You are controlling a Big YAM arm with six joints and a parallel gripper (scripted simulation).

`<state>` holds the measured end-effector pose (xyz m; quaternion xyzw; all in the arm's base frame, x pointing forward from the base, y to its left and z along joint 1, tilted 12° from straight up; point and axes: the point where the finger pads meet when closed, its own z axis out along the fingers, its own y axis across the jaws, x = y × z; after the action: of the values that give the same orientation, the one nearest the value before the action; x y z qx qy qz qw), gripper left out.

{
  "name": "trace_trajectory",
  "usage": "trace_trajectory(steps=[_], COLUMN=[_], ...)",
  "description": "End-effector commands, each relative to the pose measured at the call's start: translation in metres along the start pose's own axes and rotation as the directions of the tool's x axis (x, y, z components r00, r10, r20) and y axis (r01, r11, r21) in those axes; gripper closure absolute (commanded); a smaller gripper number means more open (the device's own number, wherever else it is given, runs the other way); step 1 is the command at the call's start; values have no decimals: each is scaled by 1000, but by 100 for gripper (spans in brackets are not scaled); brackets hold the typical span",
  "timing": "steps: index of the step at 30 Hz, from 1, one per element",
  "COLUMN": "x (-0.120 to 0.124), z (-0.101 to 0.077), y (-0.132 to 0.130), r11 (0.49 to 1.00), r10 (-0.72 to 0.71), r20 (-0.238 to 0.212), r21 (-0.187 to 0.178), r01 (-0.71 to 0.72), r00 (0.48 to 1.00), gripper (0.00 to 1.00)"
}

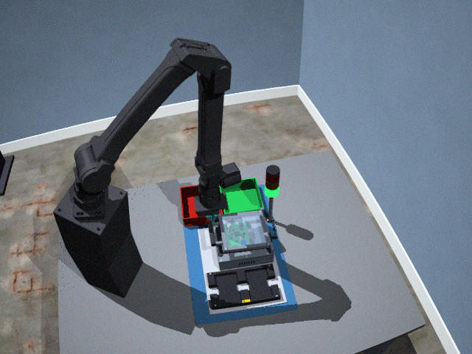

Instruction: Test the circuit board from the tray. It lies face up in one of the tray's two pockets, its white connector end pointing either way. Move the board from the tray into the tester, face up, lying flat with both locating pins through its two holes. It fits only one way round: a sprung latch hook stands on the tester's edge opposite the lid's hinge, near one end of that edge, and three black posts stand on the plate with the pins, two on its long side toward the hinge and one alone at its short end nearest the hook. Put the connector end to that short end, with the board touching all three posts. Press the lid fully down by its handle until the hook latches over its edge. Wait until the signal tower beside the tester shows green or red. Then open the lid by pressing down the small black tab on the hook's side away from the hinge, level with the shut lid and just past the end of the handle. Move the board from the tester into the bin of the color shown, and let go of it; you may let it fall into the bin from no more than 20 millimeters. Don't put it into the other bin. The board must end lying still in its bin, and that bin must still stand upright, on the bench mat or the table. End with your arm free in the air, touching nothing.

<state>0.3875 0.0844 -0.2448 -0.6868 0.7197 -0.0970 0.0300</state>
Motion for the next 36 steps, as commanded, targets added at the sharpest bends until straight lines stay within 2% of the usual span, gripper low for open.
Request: trace_trajectory(steps=[1, 6, 10, 14, 15, 20, 31, 32, 36], x=[-5, -5, -6, -2, 4, 1, 1, 1, 1], z=[-22, -57, -71, -72, -59, -59, -59, -59, -59], y=[-4, -3, -5, -13, 8, -1, -1, -1, -1], r11=[1000, 1000, 1000, 1000, 1000, 1000, 1000, 1000, 1000], r10=[0, 1, 1, 17, 1, 3, 3, 3, 3], r20=[6, 6, 7, 8, -7, -2, -1, -1, -1], r21=[10, 11, 14, 23, -23, -6, -6, -6, -6], r01=[0, -1, -1, -17, -2, -3, -3, -3, -3], r00=[1000, 1000, 1000, 1000, 1000, 1000, 1000, 1000, 1000], gripper=[100, 100, 100, 100, 100, 100, 100, 74, 74])
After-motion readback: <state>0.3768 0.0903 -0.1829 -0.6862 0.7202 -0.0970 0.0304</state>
